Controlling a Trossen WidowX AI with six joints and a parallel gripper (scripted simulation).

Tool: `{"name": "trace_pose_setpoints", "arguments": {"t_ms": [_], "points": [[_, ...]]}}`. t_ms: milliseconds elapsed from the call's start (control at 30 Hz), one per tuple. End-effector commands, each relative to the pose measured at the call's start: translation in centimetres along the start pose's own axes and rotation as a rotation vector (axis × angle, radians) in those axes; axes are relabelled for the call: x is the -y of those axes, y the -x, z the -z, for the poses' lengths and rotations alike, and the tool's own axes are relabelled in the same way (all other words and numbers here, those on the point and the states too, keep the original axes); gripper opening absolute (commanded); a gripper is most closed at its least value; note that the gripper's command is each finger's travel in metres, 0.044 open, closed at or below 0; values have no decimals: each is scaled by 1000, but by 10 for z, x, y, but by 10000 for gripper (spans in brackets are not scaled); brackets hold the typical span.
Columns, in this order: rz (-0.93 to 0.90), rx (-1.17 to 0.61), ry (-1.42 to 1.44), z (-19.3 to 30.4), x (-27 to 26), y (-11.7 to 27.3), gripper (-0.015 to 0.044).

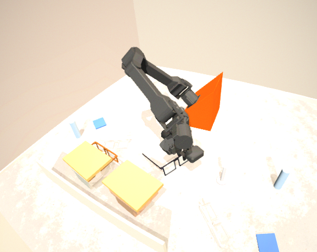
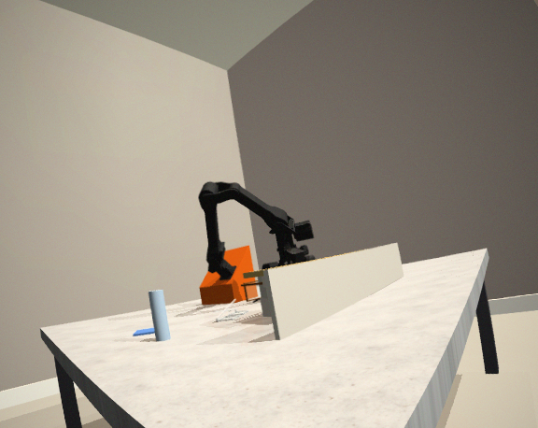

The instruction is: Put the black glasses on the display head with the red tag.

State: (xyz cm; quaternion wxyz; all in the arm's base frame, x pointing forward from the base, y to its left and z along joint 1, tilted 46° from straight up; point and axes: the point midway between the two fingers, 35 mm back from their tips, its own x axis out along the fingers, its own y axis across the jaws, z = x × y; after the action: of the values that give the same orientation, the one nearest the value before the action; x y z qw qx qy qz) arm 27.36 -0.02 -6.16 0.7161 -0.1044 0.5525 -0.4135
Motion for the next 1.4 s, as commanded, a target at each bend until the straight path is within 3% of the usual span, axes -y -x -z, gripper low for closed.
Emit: {"name": "trace_pose_setpoints", "arguments": {"t_ms": [0,100,133,700,900,1367], "points": [[9,-2,10,2,2,-7,140],[9,-2,10,2,2,-7,140],[3,-2,1,1,1,-4,114],[3,-2,1,1,1,-4,0],[2,-2,2,0,0,-1,0],[3,-6,10,3,-4,85,0]]}}
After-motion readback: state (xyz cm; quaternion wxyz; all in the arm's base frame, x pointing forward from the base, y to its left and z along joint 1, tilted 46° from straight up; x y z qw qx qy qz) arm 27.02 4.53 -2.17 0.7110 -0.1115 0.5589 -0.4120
